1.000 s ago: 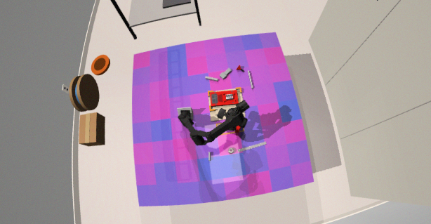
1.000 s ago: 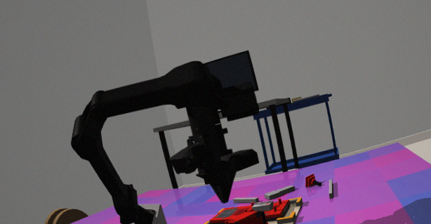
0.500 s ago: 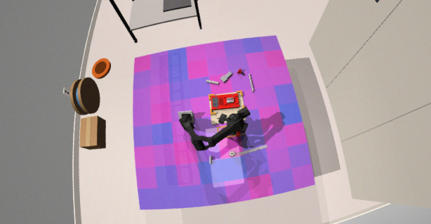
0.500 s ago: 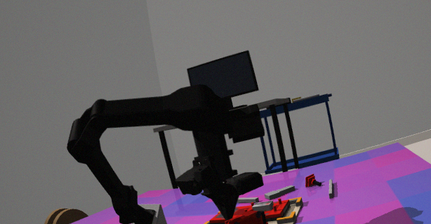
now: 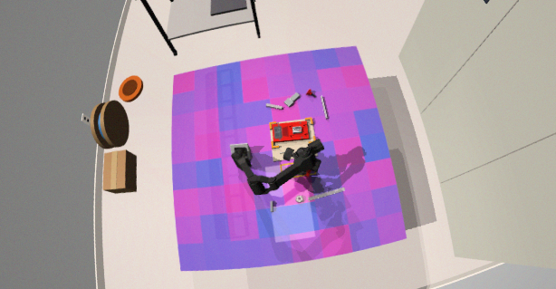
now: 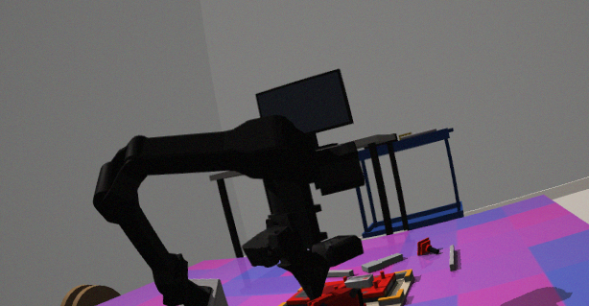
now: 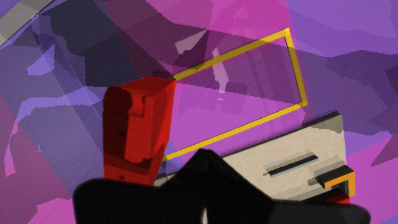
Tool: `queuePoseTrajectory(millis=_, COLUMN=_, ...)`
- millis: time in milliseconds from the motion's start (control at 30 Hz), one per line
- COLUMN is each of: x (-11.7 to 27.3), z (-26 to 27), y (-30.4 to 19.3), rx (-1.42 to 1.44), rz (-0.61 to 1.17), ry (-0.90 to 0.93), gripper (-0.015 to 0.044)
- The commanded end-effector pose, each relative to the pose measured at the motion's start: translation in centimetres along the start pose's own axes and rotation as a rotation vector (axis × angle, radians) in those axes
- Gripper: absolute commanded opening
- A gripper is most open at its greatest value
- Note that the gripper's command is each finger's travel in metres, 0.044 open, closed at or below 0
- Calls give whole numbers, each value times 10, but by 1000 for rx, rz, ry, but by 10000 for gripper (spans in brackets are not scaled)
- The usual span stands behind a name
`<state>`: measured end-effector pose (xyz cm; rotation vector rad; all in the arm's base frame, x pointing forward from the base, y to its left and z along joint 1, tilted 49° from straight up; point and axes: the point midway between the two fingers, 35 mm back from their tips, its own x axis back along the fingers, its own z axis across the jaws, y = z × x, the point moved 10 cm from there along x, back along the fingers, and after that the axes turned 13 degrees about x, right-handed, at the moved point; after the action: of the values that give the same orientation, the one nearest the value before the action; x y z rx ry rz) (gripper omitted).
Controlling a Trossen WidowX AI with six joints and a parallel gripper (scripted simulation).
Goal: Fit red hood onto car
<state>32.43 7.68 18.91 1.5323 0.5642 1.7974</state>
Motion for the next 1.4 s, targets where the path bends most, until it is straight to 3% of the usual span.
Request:
queuePoseTrajectory(millis=0, x=1, z=3, y=1, rx=2, rz=-2, ry=3, gripper=0)
queuePoseTrajectory(millis=1367, x=2, z=23, y=5, rx=1, rz=-1, ry=4, gripper=0)
